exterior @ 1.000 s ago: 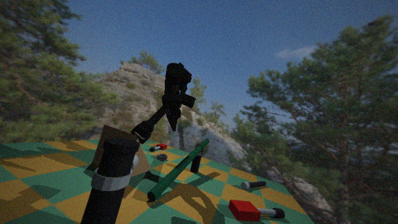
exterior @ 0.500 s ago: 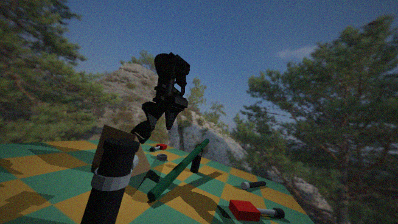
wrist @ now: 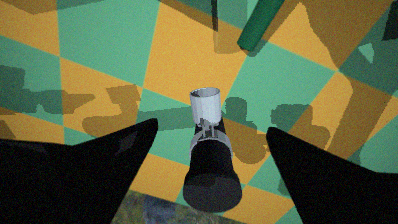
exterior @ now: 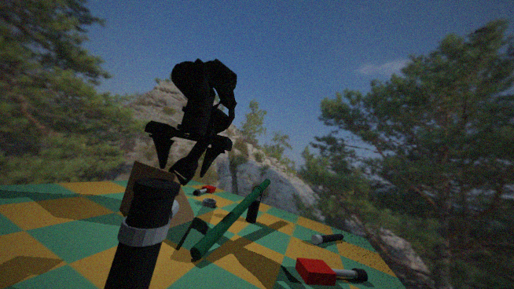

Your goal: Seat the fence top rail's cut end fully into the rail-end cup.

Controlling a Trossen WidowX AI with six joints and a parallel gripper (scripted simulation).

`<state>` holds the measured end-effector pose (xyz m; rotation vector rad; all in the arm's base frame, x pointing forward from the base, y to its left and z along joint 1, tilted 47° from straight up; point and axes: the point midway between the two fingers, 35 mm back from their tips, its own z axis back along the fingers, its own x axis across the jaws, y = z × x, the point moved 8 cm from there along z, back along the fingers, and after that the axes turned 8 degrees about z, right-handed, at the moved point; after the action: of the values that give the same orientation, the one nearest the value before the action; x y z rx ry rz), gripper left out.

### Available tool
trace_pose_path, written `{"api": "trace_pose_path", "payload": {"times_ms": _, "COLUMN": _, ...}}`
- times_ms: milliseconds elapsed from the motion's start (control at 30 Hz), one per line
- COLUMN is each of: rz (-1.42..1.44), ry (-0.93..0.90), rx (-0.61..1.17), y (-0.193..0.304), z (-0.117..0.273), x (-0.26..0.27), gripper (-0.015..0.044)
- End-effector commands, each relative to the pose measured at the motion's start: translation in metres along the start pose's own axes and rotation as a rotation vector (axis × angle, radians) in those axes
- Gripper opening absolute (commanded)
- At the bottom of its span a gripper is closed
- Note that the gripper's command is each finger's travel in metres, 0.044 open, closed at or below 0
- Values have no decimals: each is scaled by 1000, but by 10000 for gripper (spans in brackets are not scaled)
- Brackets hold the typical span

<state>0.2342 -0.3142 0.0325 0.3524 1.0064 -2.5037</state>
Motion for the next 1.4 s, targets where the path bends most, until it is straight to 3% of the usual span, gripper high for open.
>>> {"api": "trace_pose_path", "payload": {"times_ms": 0, "rz": 76, "ry": -17, "rx": -19, "y": 4, "z": -2, "x": 3, "gripper": 440}}
{"api": "trace_pose_path", "payload": {"times_ms": 200, "rz": 80, "ry": -16, "rx": -20, "y": 5, "z": -7, "x": 3, "gripper": 440}}
{"api": "trace_pose_path", "payload": {"times_ms": 400, "rz": 105, "ry": -5, "rx": -32, "y": 5, "z": -47, "x": 5, "gripper": 440}}
{"api": "trace_pose_path", "payload": {"times_ms": 1367, "rz": 129, "ry": -9, "rx": -28, "y": 5, "z": -87, "x": 4, "gripper": 440}}
